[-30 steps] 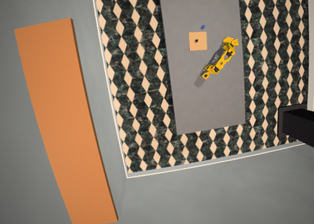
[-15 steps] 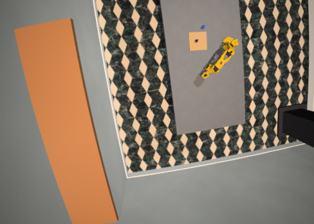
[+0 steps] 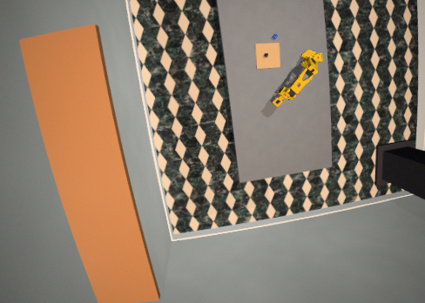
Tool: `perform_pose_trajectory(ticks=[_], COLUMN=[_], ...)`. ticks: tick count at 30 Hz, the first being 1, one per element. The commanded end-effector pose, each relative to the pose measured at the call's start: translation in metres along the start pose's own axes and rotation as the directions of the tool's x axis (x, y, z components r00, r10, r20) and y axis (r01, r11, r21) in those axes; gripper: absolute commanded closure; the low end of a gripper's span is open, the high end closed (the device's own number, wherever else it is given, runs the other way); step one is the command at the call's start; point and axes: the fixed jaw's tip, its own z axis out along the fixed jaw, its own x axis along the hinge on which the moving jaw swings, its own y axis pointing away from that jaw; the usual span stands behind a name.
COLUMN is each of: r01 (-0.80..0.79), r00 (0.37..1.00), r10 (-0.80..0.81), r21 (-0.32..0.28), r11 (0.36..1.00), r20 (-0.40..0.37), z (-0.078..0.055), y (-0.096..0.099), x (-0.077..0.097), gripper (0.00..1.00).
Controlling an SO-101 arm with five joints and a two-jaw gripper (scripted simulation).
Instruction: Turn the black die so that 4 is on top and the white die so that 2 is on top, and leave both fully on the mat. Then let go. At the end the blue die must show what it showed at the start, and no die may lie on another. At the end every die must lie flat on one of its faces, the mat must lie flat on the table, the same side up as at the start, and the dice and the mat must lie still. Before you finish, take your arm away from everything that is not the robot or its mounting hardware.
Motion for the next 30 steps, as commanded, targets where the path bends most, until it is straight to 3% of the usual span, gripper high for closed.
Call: perform_pose_trajectory(ticks=[1, 8, 18, 30], r01=[-0.001, -0.001, -0.001, -0.001], r00=[0.999, 0.999, 0.999, 0.999], r10=[0.001, 0.001, 0.001, 0.001], r21=[-0.001, -0.001, -0.001, -0.002], r11=[1.000, 1.000, 1.000, 1.000], r20=[0.039, 0.039, 0.040, 0.052], z=[-0.006, -0.006, -0.008, -0.031], y=[-0.002, -0.002, -0.002, 0.000], x=[-0.005, -0.005, -0.005, -0.005], gripper=[0.93, 0.99, 1.00, 1.00])
